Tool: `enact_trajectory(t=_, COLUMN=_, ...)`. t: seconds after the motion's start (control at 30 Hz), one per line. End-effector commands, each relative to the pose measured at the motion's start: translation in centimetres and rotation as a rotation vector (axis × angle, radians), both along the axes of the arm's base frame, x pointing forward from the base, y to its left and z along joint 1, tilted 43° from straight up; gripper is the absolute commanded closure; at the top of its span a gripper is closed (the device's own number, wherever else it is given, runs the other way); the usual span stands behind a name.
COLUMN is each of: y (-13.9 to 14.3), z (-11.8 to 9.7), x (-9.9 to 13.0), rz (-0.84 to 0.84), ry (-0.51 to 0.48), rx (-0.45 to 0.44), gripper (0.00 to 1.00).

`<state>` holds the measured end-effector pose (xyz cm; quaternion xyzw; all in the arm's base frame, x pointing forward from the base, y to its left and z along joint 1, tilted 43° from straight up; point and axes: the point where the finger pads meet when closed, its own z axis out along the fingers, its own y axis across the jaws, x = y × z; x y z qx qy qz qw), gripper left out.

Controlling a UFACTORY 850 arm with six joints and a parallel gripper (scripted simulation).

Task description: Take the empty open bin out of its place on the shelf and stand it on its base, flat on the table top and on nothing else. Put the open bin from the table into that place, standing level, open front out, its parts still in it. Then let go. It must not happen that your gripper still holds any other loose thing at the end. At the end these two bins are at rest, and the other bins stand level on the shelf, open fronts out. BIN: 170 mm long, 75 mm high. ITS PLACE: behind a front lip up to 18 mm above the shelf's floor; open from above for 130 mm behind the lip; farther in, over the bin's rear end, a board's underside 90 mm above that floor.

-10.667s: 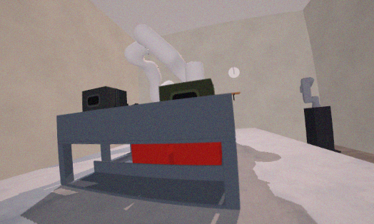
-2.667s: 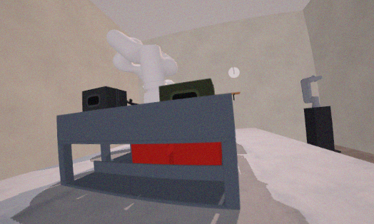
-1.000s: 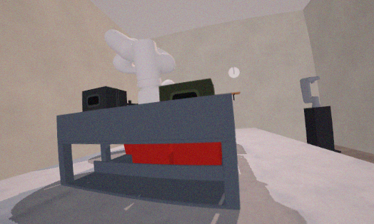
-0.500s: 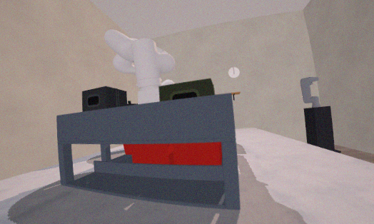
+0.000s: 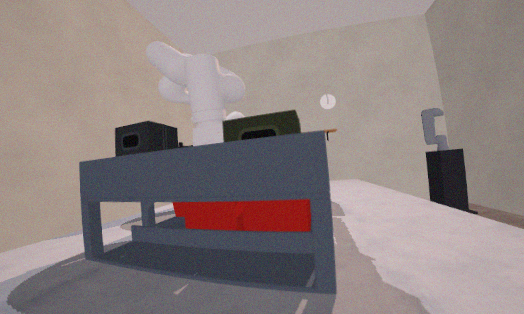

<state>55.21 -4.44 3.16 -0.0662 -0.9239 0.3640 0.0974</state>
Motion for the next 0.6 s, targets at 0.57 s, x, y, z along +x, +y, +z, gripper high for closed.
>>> enact_trajectory(t=0.57, y=-0.21, z=-0.22, x=0.07, rz=0.001, ry=-0.002, rx=0.0, gripper=1.0)
